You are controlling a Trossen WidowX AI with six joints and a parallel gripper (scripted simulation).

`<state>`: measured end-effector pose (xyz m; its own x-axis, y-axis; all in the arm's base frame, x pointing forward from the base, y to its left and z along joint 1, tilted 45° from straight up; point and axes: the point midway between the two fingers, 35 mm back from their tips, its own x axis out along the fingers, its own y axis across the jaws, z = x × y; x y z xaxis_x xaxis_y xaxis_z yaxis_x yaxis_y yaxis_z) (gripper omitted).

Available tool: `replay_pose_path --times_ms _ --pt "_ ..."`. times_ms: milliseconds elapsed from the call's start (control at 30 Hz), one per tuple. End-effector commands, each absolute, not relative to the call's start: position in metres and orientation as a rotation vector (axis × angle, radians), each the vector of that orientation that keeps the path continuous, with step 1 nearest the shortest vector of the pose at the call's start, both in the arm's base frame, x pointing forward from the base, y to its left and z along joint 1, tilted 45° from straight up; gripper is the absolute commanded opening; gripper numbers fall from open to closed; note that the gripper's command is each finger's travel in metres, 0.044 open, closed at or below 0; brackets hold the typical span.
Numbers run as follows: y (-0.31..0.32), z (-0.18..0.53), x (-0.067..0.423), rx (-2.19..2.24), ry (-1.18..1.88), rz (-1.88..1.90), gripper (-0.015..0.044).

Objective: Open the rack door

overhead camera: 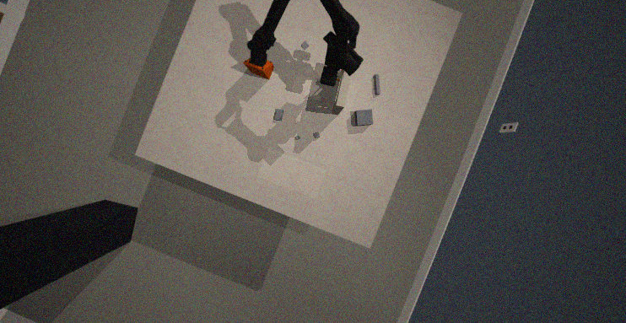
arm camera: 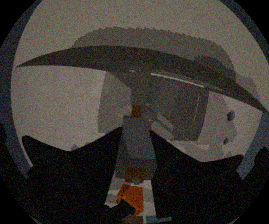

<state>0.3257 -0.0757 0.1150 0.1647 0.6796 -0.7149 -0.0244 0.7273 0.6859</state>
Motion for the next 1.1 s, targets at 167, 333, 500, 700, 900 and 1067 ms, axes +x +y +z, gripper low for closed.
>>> replay_pose_path --times_ms 167,333,500,700,900,1067 --pt "-0.0757 0.1149 0.3255 0.614 1.326 0.545 0.0037" --pt "-0.0757 0.1149 0.3255 0.614 1.326 0.545 0.0009" --pt "-0.0757 0.1149 0.3255 0.554 1.301 0.59 0.0009" --pt "-0.0757 0.1149 0.3255 0.31 1.187 0.767 0.0009" --pt "-0.0756 0.1149 0.3255 0.065 1.056 0.929 0.0009" --pt "-0.0756 0.1149 0.3255 -0.139 0.934 1.053 0.0009"
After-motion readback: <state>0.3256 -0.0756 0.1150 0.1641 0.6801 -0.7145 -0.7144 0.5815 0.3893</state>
